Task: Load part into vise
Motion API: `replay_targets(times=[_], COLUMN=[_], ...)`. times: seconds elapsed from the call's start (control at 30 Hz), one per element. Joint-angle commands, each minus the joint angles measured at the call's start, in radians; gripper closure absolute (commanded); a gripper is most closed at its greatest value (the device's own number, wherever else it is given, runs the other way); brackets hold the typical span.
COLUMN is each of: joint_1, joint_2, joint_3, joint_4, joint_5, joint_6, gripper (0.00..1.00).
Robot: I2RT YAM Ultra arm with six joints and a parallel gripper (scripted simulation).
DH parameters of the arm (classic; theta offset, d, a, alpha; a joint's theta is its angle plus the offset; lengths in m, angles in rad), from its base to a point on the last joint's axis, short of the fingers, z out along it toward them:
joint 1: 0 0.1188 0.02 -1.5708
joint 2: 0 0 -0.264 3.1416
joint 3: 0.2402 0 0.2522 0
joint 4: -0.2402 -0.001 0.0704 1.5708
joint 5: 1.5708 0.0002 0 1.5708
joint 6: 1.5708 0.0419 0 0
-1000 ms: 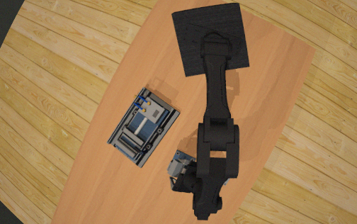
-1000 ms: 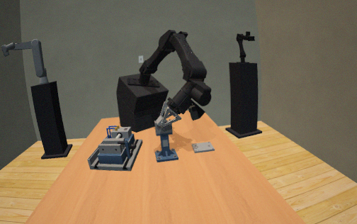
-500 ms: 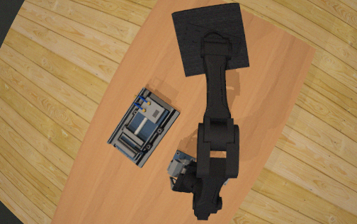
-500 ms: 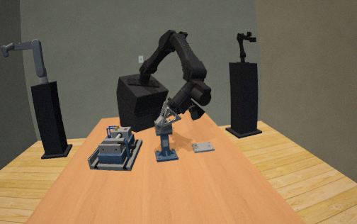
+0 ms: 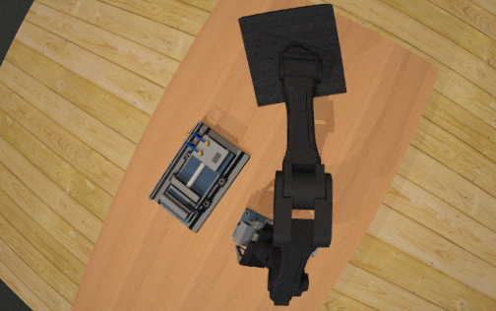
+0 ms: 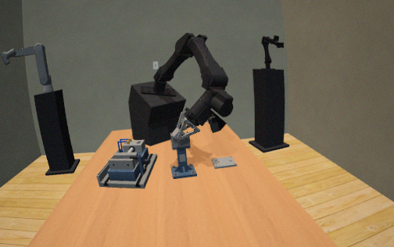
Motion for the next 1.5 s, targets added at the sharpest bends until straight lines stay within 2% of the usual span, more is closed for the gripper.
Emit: replay_targets(times=[0.0, 0.43, 0.87, 1.1, 1.23, 1.3, 1.47], joint_1=[0.0, 0.002, 0.01, -0.006, -0.013, -0.014, -0.02], joint_2=[-0.018, -0.016, -0.005, -0.031, -0.037, -0.038, -0.049], joint_3=[0.027, 0.026, -0.011, -0.028, -0.008, -0.04, -0.053], joint_4=[-0.009, 0.001, 0.013, 0.031, 0.037, 0.04, 0.054], joint_5=[0.004, 0.004, 0.005, -0.013, -0.015, -0.023, -0.04], joint_6=[0.004, 0.005, 0.01, -0.007, -0.011, -0.014, -0.025], gripper=[0.19, 0.19, 0.19, 0.19, 0.19, 0.19, 0.19])
